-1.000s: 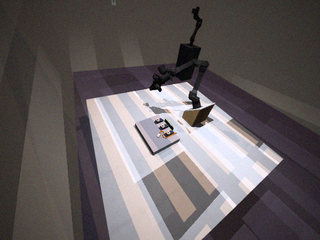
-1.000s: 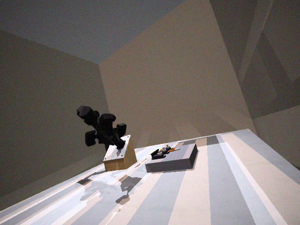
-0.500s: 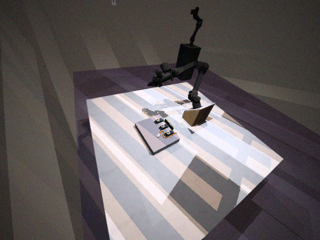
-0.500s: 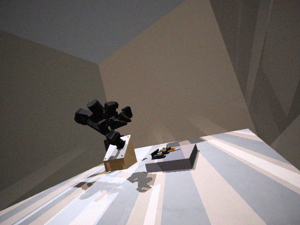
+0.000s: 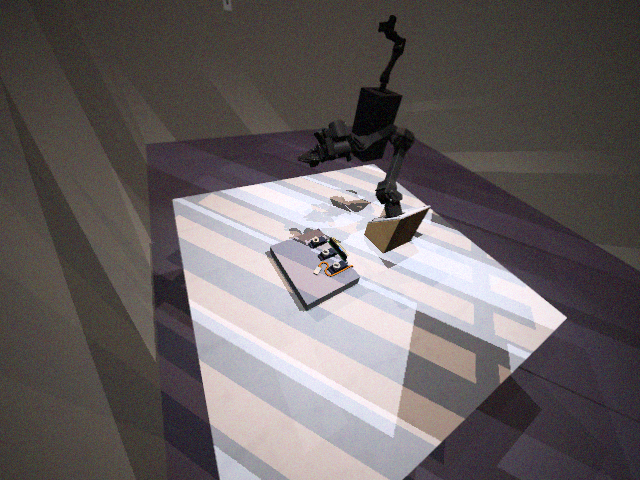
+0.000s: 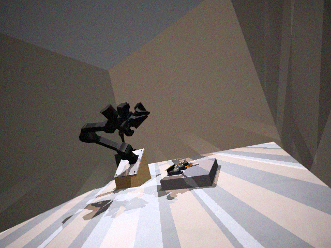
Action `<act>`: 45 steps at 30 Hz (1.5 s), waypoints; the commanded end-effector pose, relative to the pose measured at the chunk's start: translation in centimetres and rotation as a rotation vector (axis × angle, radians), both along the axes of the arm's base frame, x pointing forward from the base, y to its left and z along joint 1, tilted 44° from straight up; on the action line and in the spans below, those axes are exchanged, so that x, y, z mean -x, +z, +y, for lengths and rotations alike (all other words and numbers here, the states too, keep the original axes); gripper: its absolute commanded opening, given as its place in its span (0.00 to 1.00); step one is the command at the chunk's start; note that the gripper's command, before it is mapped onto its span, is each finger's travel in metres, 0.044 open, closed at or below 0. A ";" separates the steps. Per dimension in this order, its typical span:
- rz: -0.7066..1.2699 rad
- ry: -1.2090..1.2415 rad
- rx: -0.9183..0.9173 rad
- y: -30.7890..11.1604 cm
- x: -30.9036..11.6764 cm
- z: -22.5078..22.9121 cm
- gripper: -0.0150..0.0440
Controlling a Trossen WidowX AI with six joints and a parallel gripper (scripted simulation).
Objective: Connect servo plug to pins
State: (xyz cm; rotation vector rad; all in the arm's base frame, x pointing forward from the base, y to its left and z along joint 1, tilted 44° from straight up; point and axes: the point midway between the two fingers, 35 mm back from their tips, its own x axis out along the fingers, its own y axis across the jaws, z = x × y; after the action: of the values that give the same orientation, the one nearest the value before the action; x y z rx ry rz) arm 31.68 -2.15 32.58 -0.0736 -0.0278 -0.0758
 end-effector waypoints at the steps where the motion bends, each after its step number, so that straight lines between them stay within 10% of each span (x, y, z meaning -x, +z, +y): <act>1: -0.031 0.072 -0.066 0.3 0.2 2.0 0.45; 45: 1.160 -0.178 0.411 -24.6 -10.8 2.9 0.45</act>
State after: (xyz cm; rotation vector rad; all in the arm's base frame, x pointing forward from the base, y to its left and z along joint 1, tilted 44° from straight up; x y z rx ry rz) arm 42.39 0.64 9.90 -0.4478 1.0432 -0.1910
